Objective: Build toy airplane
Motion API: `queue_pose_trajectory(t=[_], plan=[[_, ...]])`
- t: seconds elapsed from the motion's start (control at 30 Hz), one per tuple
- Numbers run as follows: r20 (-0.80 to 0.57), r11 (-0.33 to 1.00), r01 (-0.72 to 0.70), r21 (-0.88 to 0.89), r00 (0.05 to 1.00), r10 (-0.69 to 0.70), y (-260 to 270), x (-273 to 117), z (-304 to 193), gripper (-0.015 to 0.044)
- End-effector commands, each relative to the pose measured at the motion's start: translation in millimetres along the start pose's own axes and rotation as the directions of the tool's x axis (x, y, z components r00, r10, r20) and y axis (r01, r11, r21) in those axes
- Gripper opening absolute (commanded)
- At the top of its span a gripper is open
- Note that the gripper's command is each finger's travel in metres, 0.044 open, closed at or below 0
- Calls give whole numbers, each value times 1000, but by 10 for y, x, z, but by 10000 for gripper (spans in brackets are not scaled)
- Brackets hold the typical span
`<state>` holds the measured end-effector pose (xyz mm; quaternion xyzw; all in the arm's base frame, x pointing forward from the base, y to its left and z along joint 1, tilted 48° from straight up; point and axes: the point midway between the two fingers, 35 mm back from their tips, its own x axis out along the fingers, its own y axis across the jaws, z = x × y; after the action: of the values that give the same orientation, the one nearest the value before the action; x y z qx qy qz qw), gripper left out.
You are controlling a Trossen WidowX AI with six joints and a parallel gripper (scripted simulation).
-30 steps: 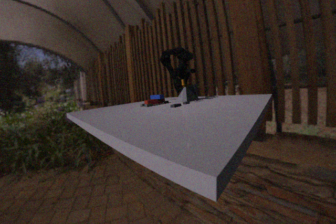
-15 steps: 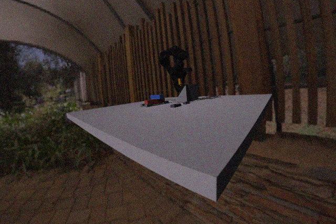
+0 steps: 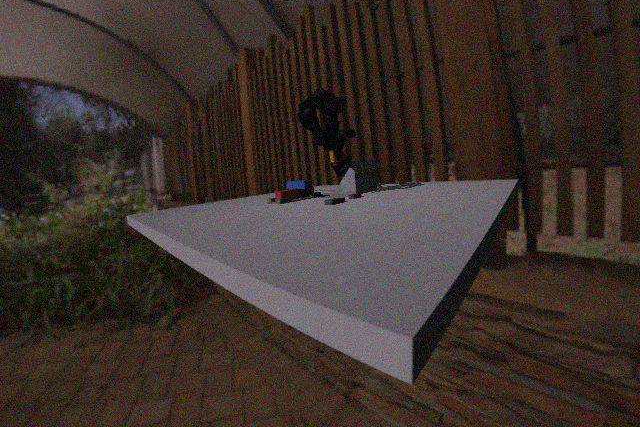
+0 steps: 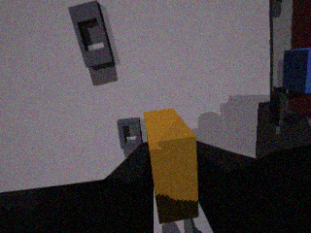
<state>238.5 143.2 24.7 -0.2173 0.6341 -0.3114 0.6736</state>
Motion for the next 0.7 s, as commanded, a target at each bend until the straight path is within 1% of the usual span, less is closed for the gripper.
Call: queue_pose_trajectory(t=[0.0,0.67], plan=[[-1,1000,-7,0,1000,7,-74,2,87,0],[13,999,-26,-27,1000,26,-441,38,445,0]])
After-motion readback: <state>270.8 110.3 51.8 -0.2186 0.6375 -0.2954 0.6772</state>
